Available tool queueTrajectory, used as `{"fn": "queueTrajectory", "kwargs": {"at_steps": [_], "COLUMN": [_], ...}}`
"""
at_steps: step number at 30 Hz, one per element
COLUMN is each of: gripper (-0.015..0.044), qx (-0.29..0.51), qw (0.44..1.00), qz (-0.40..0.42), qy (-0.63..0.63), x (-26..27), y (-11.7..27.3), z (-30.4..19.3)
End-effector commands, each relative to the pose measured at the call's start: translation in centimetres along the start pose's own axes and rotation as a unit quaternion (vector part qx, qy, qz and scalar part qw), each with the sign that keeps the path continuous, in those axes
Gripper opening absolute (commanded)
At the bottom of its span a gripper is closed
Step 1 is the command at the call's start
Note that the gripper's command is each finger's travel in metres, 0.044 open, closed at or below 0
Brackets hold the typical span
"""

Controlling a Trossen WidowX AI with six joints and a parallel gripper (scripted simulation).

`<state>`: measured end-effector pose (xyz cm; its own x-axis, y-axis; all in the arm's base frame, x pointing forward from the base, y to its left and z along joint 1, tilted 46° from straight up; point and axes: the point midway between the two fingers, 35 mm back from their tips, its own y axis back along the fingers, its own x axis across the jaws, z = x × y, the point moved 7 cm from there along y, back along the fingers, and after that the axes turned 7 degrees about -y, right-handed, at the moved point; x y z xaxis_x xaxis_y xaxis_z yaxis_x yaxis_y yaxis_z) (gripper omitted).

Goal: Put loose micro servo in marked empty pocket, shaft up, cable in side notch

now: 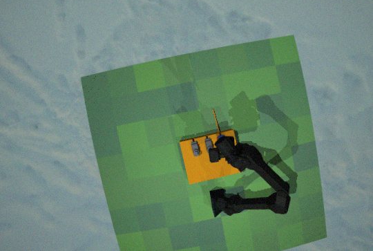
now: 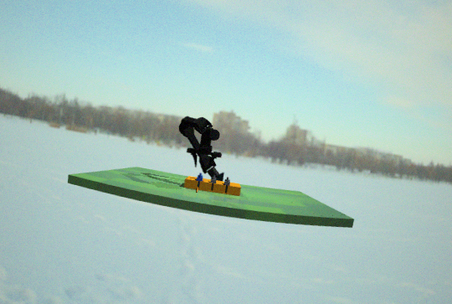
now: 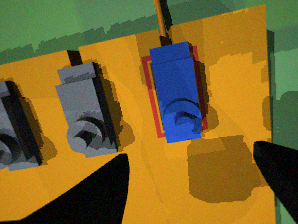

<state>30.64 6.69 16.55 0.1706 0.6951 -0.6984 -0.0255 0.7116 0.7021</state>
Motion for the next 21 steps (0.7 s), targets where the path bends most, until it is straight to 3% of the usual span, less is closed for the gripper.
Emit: {"fn": "queueTrajectory", "kwargs": {"at_steps": [1, 4, 21], "gripper": [0.0424, 0.0440, 0.0440], "qx": [-0.011, -0.014, -0.081], "qw": [1.000, 1.000, 0.994], "qz": [0.007, 0.007, 0.073], "qy": [0.018, 0.026, 0.028], "x": [-1.1, -1.8, -2.7], "y": [3.1, 4.0, 8.2], "z": [-5.0, -7.5, -8.1]}}
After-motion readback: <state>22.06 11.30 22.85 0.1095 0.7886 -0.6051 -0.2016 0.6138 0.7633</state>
